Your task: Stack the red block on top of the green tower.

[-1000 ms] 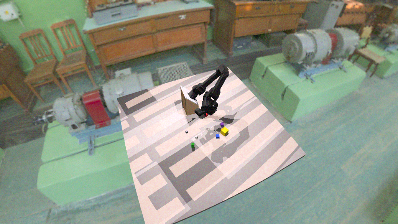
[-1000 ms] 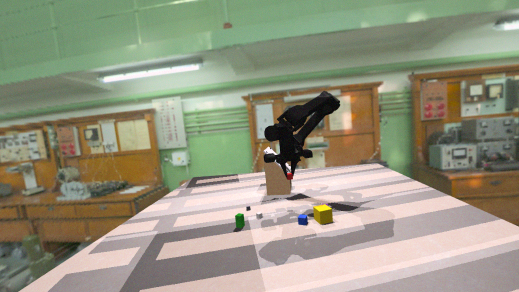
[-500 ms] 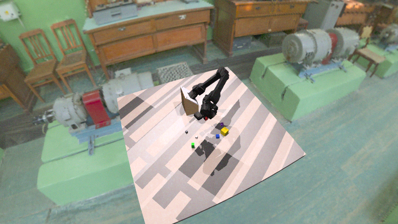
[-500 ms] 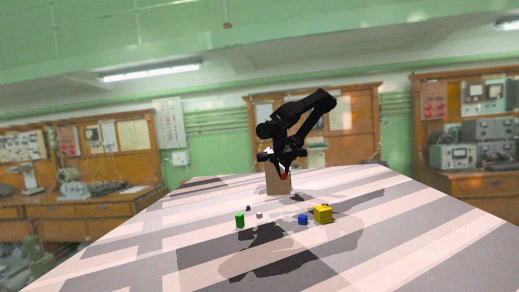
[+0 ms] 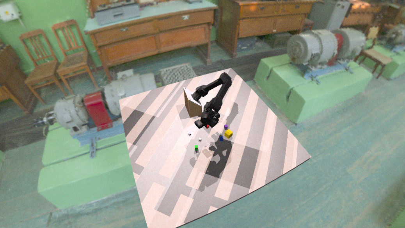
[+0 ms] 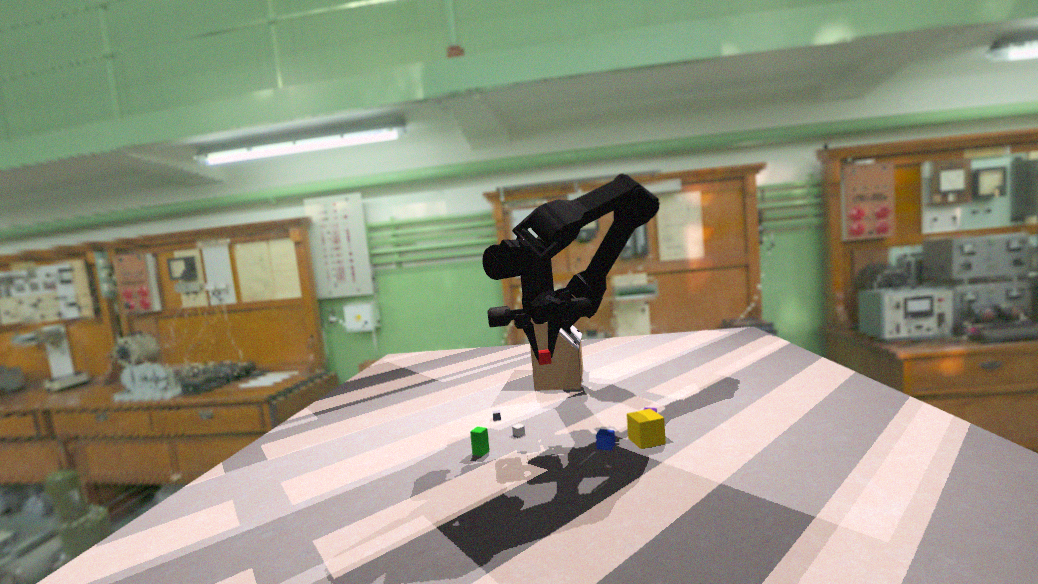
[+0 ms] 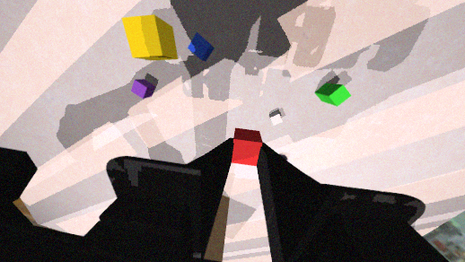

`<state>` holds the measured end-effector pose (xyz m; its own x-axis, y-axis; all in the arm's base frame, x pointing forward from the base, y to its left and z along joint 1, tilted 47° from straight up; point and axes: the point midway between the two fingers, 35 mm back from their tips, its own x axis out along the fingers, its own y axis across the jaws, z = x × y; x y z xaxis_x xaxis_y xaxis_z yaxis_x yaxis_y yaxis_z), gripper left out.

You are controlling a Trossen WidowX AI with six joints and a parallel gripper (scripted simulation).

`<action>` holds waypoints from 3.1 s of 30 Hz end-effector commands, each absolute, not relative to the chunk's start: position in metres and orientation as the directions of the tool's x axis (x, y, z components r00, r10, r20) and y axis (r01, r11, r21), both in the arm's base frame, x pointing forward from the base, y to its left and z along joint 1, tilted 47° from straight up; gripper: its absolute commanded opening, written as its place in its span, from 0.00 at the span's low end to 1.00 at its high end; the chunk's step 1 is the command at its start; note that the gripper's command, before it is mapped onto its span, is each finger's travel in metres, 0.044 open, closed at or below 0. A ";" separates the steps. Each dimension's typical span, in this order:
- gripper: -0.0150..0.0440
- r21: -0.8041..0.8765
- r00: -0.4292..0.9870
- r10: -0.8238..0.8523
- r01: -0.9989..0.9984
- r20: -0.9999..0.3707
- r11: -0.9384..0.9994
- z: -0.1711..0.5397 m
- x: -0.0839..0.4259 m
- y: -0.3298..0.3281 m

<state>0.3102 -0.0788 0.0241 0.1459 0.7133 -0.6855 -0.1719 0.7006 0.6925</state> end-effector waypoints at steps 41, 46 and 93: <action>0.25 0.685 0.152 0.708 -0.180 -0.689 0.706 -0.087 0.384 -0.138; 0.25 0.686 0.152 0.709 -0.181 -0.688 0.705 -0.097 0.386 -0.127; 0.97 0.685 0.149 0.709 -0.186 -0.689 0.704 -0.117 0.390 -0.105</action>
<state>0.3898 -0.1053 -0.1169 0.1487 0.7101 -0.6883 -0.1853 0.7037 0.6859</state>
